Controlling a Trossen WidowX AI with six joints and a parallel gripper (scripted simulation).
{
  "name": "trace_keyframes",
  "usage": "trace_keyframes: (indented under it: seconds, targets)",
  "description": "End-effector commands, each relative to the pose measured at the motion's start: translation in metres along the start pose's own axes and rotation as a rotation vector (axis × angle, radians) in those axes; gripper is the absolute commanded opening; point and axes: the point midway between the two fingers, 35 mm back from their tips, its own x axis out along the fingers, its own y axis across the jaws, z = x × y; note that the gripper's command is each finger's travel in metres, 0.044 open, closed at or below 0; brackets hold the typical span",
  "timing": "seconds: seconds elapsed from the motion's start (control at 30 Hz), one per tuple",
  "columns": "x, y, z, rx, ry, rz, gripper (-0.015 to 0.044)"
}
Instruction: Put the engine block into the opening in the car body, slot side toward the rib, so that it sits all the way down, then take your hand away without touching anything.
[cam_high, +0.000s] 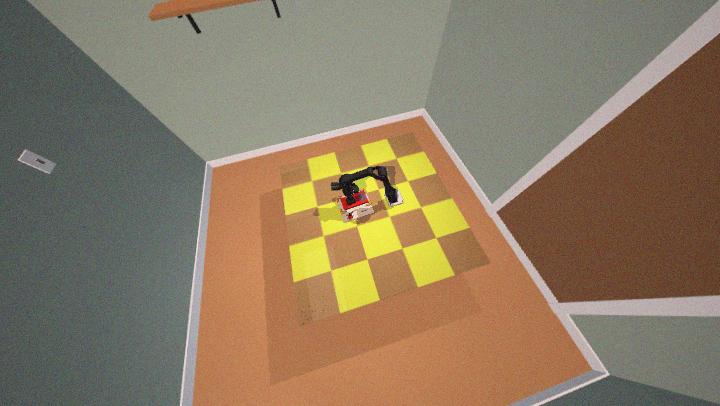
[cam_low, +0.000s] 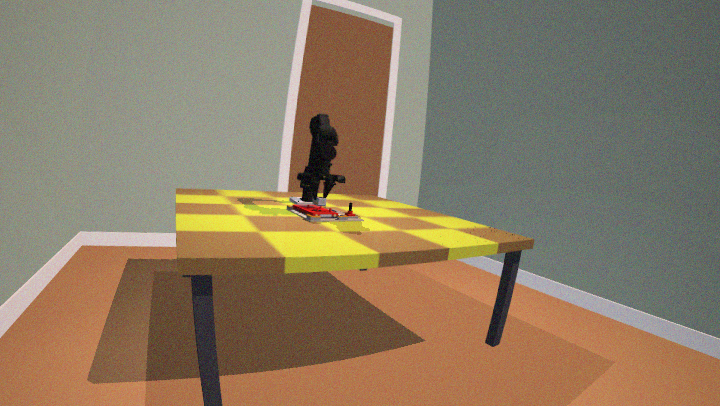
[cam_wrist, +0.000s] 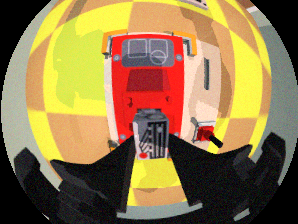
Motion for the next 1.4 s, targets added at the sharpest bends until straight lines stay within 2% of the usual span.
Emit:
trace_keyframes:
  seconds: [0.0, 0.4, 0.73, 1.37]
  targets:
    - [0.0003, -0.0007, -0.0003, -0.006, 0.002, -0.004, 0.0159]
    - [0.0018, -0.0007, -0.0003, 0.120, 0.002, -0.005, 0.0159]
    - [0.0041, -0.0007, -0.0004, -0.031, 0.002, -0.004, 0.0159]
    - [0.0092, -0.0009, -0.0005, 0.025, 0.002, -0.004, 0.0159]
